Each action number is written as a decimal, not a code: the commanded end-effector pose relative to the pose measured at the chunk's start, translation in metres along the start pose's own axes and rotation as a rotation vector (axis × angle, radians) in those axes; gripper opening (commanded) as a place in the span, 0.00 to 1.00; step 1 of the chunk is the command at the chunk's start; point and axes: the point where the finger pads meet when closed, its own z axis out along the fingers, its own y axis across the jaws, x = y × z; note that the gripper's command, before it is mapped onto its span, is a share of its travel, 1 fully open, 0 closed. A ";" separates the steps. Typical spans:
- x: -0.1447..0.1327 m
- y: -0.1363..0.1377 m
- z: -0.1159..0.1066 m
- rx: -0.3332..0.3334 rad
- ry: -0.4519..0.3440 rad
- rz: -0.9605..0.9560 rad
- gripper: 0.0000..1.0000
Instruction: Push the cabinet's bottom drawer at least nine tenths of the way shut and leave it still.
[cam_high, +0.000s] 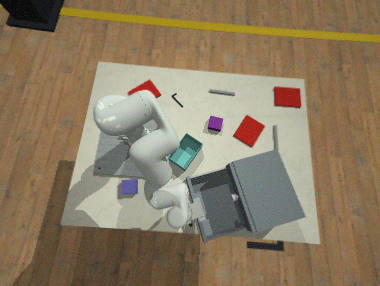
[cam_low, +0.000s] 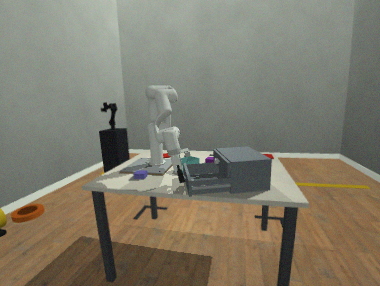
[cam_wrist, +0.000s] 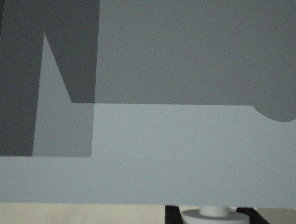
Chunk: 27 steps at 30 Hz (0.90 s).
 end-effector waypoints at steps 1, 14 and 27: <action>0.001 0.000 -0.001 -0.001 0.001 -0.001 0.00; 0.001 0.000 -0.001 -0.001 0.001 -0.001 0.00; 0.003 0.000 0.000 -0.001 0.001 -0.001 0.00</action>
